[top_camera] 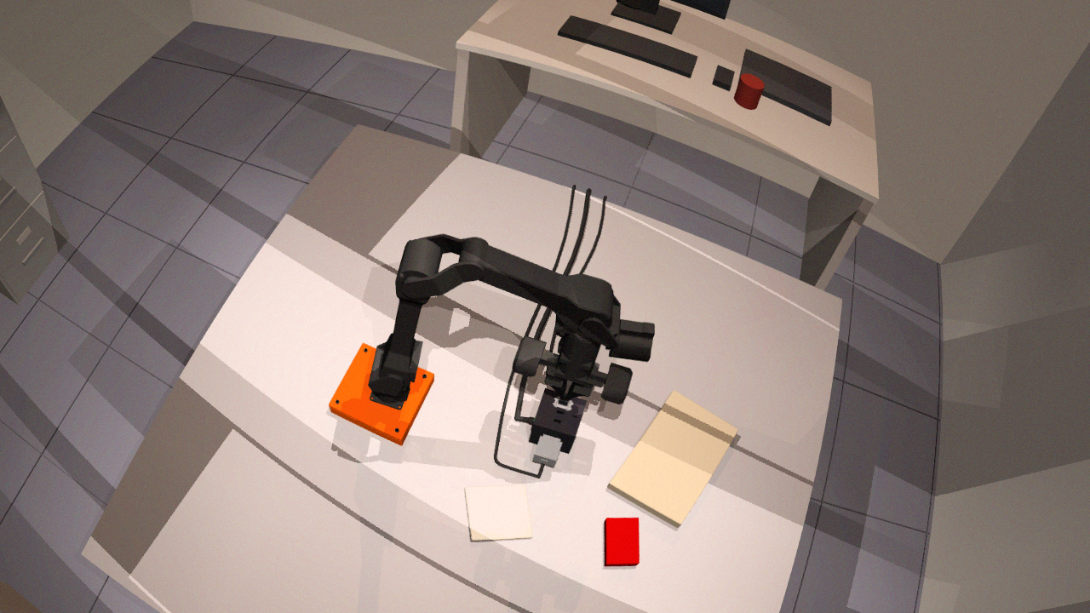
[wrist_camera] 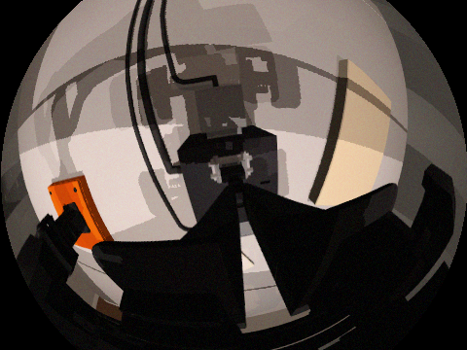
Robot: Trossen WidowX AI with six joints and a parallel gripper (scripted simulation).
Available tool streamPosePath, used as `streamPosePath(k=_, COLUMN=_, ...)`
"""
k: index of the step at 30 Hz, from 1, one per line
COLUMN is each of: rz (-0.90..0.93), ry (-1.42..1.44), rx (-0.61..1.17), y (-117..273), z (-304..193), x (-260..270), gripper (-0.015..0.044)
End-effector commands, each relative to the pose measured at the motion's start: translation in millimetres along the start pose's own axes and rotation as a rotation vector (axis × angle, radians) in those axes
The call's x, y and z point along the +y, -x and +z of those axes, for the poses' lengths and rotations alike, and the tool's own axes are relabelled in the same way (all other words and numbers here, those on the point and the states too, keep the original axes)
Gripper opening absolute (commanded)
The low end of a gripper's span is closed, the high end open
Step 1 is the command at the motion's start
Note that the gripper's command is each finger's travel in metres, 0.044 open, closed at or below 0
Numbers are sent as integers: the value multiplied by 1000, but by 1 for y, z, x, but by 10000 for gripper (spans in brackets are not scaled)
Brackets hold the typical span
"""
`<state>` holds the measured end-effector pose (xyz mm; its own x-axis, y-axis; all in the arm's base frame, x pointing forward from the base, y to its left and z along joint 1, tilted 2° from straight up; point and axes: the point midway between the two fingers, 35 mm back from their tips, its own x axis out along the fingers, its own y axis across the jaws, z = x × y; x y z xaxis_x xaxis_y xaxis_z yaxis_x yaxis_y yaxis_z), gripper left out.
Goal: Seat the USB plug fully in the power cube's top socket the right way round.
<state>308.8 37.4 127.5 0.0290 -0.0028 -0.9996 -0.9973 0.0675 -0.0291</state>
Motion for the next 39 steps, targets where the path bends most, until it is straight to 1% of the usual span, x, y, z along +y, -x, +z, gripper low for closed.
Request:
streamPosePath(k=1, rz=-2, ry=5, rx=3, y=-1, z=0, x=-1, gripper=0)
streamPosePath(k=39, rz=-2, ry=5, rx=3, y=-6, z=0, x=-1, gripper=0)
